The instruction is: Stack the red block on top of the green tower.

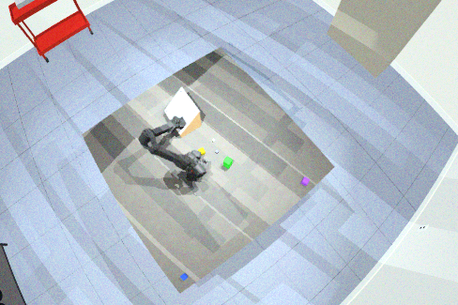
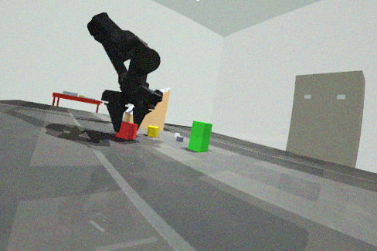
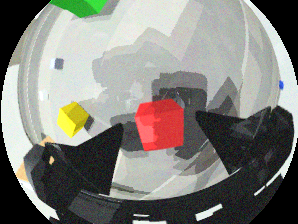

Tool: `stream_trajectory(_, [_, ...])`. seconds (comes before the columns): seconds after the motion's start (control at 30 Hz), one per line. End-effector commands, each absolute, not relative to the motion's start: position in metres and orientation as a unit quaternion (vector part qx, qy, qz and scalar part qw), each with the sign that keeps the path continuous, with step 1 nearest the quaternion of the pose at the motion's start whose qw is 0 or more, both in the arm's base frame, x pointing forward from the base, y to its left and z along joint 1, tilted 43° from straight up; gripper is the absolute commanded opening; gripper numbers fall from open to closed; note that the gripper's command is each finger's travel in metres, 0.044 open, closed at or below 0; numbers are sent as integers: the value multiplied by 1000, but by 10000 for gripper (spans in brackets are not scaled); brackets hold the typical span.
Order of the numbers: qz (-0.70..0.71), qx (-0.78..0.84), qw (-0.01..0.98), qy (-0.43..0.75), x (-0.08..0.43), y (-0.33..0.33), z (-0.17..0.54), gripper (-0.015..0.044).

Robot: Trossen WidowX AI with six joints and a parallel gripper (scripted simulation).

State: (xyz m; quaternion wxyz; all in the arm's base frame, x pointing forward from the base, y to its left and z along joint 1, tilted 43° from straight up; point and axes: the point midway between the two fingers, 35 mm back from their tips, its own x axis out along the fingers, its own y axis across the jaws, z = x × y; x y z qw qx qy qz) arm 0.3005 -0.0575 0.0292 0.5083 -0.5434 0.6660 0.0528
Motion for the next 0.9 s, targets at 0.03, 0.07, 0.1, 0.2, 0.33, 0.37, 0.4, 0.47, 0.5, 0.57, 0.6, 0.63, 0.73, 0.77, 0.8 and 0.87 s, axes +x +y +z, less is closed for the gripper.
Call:
stream_trajectory(0.03, [53, -547, 504, 666, 300, -64, 23, 440])
stream_trajectory(0.07, [53, -547, 504, 666, 300, -65, 22, 440])
stream_trajectory(0.1, [53, -547, 504, 666, 300, -66, 22, 440])
stream_trajectory(0.2, [53, -547, 504, 666, 300, -66, 21, 440])
stream_trajectory(0.33, [53, -547, 504, 666, 300, -66, 21, 440])
stream_trajectory(0.37, [53, -547, 504, 666, 300, -66, 21, 440])
stream_trajectory(0.4, [53, -547, 504, 666, 300, -66, 21, 440])
stream_trajectory(0.47, [53, -547, 504, 666, 300, -66, 21, 440])
stream_trajectory(0.5, [53, -547, 504, 666, 300, -66, 21, 440])
stream_trajectory(0.57, [53, -547, 504, 666, 300, -66, 21, 440])
stream_trajectory(0.6, [53, -547, 504, 666, 301, -66, 22, 440])
stream_trajectory(0.63, [53, -547, 504, 666, 301, -66, 22, 414])
stream_trajectory(0.73, [53, -547, 504, 666, 301, -66, 22, 335])
stream_trajectory(0.77, [53, -547, 504, 666, 301, -66, 22, 309])
stream_trajectory(0.8, [53, -547, 504, 666, 301, -66, 22, 282])
stream_trajectory(0.87, [53, -547, 504, 666, 301, -66, 22, 230])
